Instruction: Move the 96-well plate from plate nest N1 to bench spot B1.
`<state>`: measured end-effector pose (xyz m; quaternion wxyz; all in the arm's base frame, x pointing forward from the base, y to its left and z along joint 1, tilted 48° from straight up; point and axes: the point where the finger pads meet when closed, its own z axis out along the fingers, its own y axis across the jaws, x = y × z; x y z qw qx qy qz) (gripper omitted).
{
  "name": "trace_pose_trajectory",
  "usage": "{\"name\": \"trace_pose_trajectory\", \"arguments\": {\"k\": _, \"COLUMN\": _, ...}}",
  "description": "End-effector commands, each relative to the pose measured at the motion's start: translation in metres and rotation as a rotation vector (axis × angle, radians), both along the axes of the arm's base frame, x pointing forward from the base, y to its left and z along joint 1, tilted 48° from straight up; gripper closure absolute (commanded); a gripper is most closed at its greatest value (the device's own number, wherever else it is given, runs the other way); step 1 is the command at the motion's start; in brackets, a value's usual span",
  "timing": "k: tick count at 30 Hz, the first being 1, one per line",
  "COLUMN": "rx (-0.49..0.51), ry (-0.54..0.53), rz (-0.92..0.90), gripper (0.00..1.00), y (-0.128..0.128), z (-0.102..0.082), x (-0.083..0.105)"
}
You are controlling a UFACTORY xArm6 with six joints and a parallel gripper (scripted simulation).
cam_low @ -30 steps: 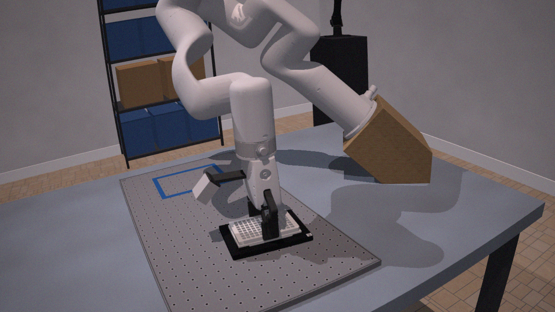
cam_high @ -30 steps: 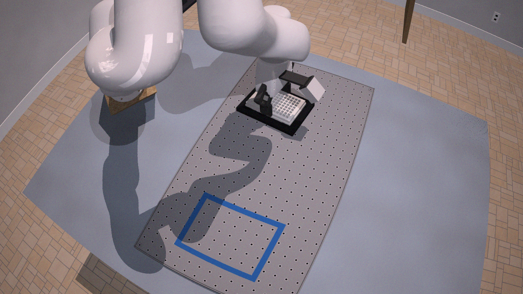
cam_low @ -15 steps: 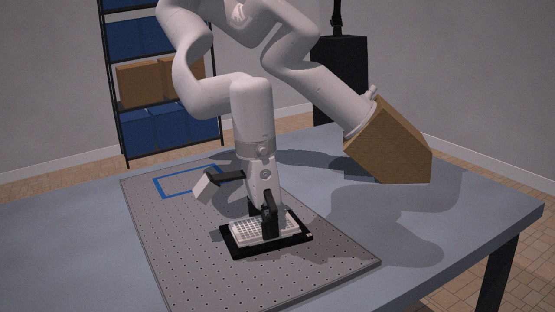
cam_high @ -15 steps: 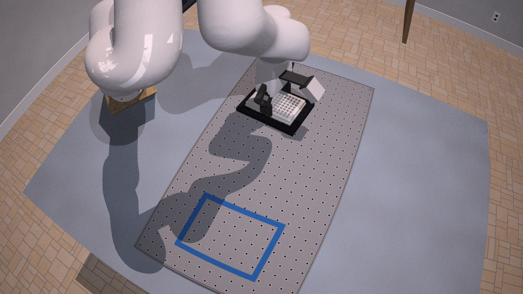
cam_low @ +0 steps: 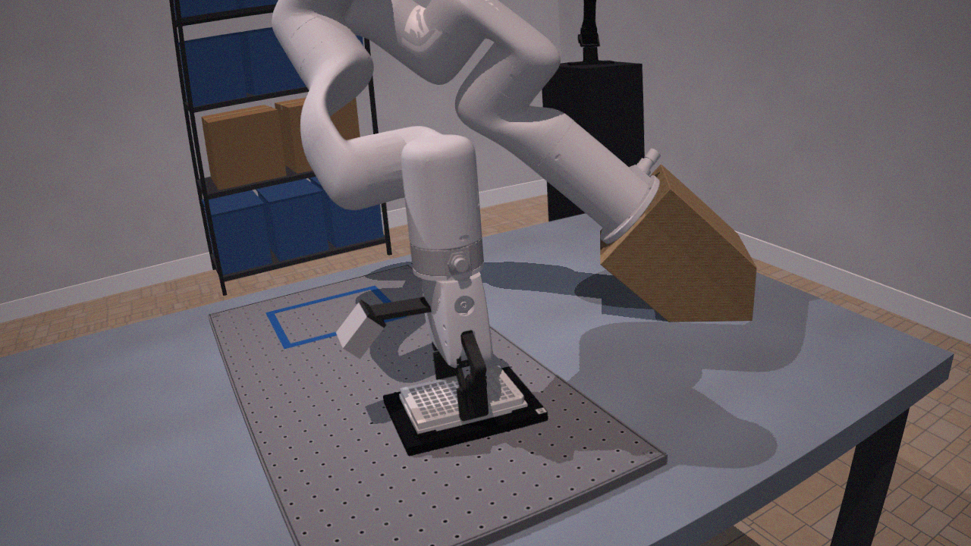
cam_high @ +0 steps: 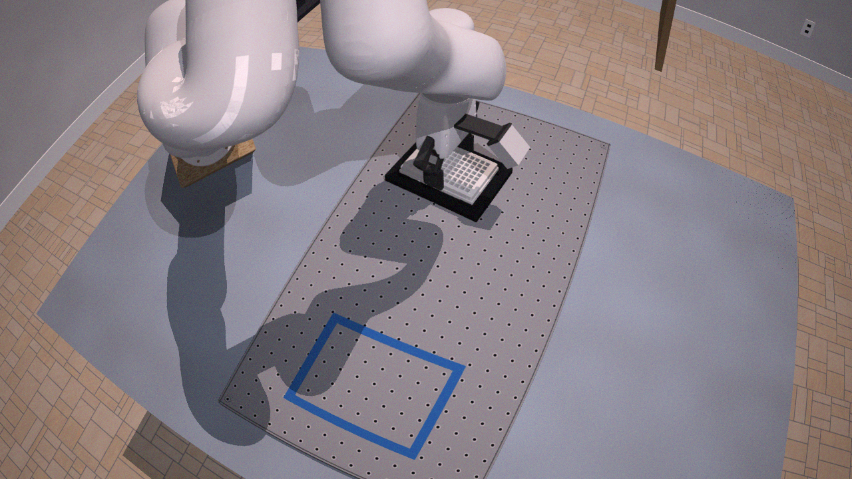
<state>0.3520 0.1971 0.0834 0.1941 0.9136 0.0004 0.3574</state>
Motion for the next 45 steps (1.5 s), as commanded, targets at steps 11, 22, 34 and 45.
{"name": "trace_pose_trajectory", "arguments": {"k": 11, "rx": 0.002, "ry": -0.001, "rz": 0.001, "gripper": 1.0, "y": 0.001, "z": 0.001, "x": 0.0}}
{"name": "trace_pose_trajectory", "arguments": {"k": 22, "rx": 0.002, "ry": -0.001, "rz": 0.001, "gripper": 1.0, "y": 0.002, "z": 0.002, "x": -0.001}}
{"name": "trace_pose_trajectory", "arguments": {"k": 34, "rx": 0.002, "ry": -0.001, "rz": 0.001, "gripper": 1.0, "y": 0.004, "z": 0.007, "x": -0.006}}
{"name": "trace_pose_trajectory", "arguments": {"k": 45, "rx": 0.002, "ry": -0.001, "rz": 0.001, "gripper": 1.0, "y": 0.006, "z": 0.011, "x": -0.01}}
